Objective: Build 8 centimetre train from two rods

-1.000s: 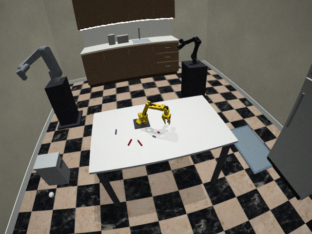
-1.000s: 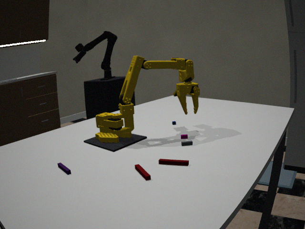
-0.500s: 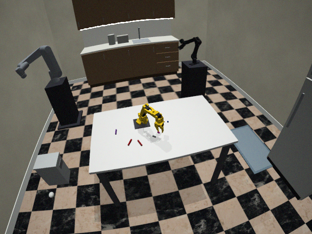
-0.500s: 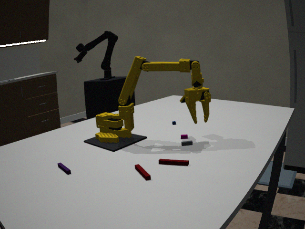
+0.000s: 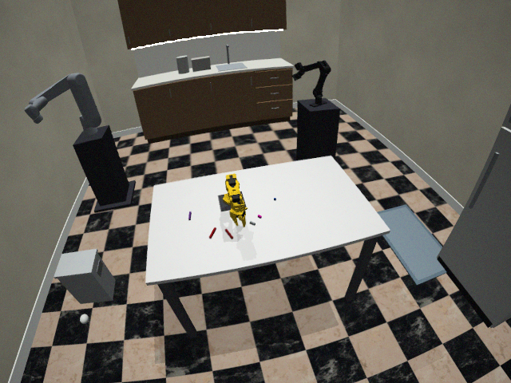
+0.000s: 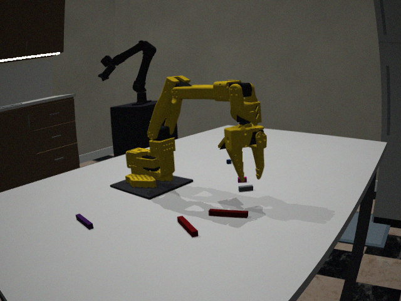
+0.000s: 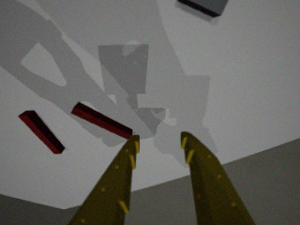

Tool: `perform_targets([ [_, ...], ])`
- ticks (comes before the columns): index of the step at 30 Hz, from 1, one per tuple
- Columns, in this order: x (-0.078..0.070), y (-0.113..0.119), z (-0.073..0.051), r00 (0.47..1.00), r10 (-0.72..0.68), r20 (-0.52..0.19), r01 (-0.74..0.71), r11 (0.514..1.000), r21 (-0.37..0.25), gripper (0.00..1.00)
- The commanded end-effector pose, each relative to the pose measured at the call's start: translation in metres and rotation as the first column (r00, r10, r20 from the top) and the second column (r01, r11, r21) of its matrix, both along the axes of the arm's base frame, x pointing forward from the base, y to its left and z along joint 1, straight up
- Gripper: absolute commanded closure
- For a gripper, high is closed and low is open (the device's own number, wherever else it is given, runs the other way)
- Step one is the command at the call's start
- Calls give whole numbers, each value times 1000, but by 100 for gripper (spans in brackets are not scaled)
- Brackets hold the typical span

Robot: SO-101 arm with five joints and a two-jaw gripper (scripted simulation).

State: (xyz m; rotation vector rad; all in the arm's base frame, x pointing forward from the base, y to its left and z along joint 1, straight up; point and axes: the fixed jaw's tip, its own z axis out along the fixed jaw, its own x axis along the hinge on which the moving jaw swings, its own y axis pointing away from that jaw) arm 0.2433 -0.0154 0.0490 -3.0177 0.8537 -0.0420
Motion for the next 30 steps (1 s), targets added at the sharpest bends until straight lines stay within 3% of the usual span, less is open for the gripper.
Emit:
perform_targets([
  [1,0,-35,-2,1000,13,-26,-13,1000,2,82],
  [9,-13,-90,-3,999,25,-22,-25,1000,0,82],
  [21,-30,-126,-3,999,32,-20,-32,999,-2,81],
  [30,-34,-134,-3,999,34,-20,-34,999,-3,81],
])
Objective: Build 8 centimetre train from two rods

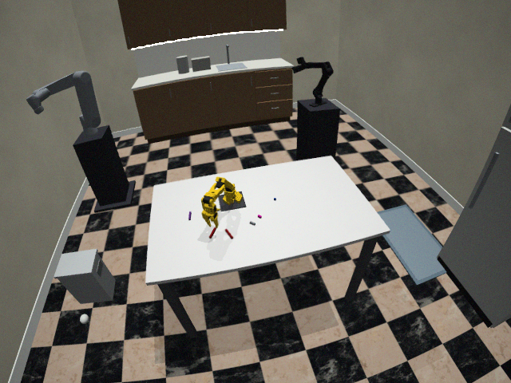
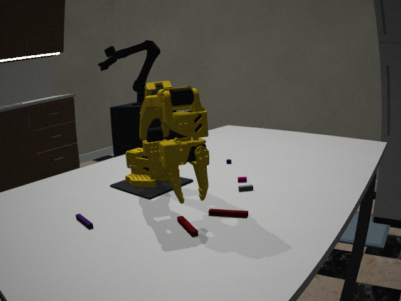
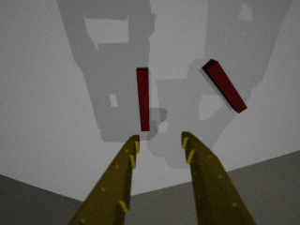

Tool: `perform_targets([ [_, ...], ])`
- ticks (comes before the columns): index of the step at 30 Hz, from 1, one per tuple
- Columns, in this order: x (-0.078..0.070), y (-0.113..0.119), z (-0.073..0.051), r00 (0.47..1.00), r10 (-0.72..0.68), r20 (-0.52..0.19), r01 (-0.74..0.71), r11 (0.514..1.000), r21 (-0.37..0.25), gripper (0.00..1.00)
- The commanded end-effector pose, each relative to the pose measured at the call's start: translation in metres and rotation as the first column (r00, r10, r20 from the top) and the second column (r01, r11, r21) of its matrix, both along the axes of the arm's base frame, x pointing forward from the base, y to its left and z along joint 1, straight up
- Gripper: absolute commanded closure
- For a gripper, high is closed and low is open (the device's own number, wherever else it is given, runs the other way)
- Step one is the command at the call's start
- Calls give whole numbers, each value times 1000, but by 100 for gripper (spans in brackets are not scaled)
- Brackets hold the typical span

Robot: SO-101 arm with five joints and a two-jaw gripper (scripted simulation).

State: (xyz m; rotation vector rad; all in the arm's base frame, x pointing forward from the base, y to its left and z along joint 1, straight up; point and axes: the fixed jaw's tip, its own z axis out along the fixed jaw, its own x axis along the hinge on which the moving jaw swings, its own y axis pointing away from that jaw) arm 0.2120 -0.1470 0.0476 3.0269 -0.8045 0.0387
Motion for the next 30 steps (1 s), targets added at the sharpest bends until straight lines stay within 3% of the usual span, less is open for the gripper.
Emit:
perform_targets([
  [1,-3,-2,-2,1000,3,-14,-2,1000,10,81],
  [30,-4,-7,2,1000,5,-1,-5,1000,1,81],
])
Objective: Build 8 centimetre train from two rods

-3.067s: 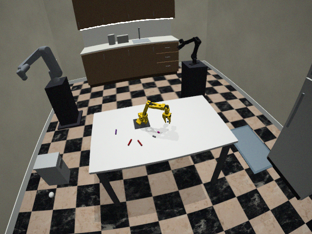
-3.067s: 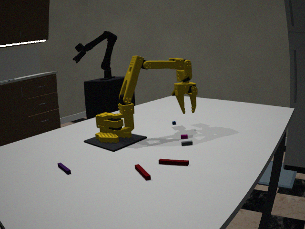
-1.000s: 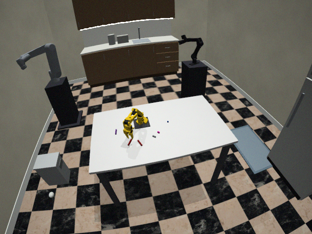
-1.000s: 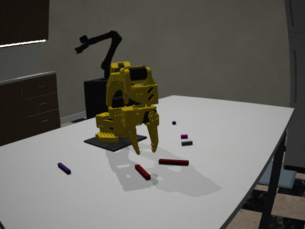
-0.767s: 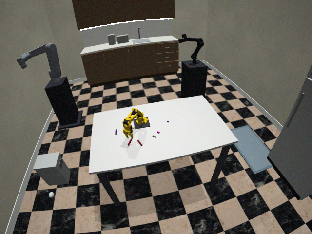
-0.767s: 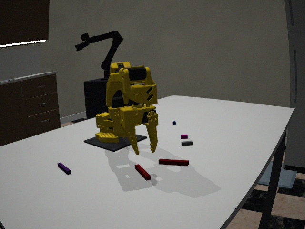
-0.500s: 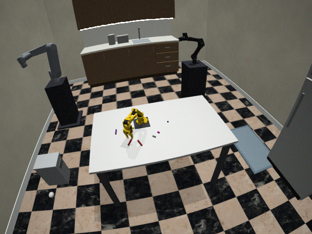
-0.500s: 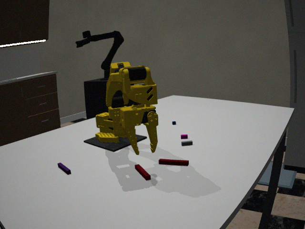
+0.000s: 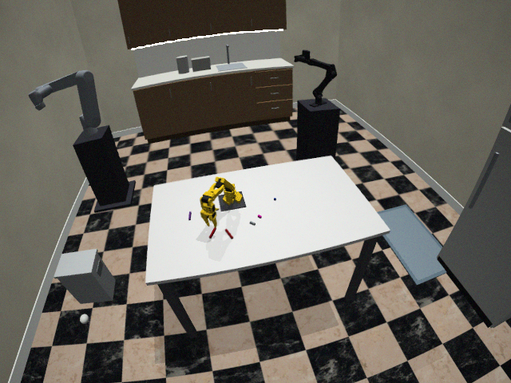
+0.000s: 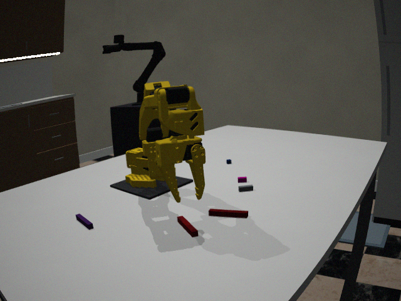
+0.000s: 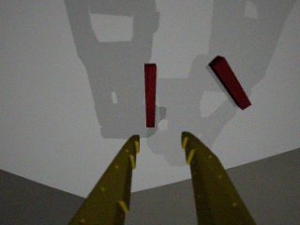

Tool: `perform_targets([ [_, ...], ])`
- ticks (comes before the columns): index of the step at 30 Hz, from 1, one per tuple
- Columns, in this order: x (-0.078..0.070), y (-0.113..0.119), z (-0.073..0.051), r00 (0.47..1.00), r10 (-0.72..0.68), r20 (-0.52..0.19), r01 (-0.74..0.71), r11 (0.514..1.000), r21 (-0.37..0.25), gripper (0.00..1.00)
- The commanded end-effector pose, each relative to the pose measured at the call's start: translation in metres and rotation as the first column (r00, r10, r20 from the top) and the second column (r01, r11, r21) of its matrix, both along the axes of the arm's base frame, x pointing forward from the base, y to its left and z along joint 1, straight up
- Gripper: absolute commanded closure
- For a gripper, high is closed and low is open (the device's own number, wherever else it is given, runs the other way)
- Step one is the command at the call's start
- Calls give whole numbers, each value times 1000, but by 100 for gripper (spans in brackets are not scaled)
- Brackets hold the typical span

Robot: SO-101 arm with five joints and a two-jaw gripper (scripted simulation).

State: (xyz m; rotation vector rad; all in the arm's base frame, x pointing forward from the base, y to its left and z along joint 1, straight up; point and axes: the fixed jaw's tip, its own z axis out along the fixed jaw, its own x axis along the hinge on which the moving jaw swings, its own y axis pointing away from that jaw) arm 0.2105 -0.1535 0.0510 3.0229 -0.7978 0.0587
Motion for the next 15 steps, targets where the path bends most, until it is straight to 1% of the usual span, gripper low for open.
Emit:
perform_targets([
  [1,-2,-1,-2,1000,2,-12,-2,1000,10,81],
  [15,-3,-1,-3,1000,2,-17,-2,1000,13,81],
])
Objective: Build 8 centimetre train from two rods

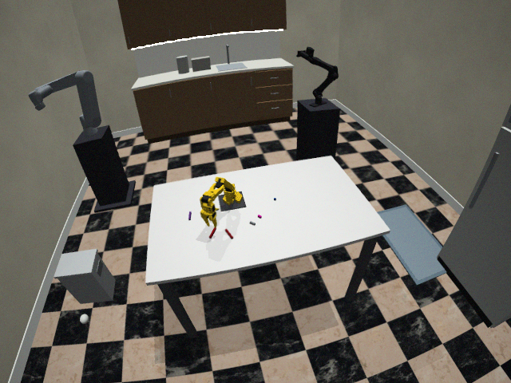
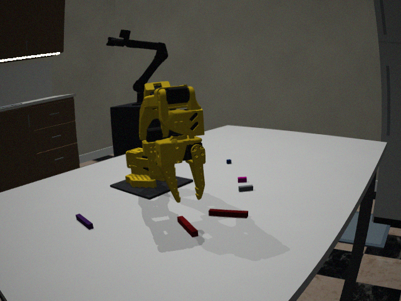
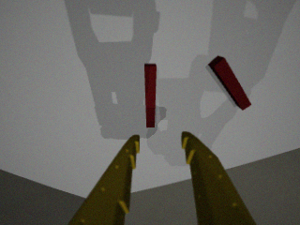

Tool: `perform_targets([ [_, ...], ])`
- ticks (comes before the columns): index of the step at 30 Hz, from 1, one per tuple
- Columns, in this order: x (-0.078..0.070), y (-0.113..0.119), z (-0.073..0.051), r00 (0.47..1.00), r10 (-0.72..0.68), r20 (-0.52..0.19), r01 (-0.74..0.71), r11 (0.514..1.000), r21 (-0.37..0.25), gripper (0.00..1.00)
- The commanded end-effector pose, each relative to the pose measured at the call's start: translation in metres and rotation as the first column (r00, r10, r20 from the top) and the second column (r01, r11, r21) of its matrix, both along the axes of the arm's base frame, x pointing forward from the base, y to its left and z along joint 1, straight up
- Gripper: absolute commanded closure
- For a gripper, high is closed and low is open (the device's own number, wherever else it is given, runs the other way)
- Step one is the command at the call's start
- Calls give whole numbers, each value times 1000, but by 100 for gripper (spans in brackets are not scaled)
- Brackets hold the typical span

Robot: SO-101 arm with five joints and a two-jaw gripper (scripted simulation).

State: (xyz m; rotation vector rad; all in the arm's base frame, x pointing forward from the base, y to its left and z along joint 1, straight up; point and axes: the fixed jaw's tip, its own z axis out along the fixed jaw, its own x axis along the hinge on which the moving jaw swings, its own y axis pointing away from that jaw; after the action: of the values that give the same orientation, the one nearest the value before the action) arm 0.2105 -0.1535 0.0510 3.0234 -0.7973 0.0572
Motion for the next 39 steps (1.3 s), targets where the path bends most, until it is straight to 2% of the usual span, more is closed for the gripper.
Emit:
perform_targets([
  [1,-3,0,-3,1000,2,-19,-1,1000,14,81],
  [9,-3,0,-9,1000,2,-26,-1,1000,19,81],
  [31,-4,0,-45,999,1,-45,0,999,32,81],
  [39,-4,0,-51,999,1,-48,0,999,34,81],
])
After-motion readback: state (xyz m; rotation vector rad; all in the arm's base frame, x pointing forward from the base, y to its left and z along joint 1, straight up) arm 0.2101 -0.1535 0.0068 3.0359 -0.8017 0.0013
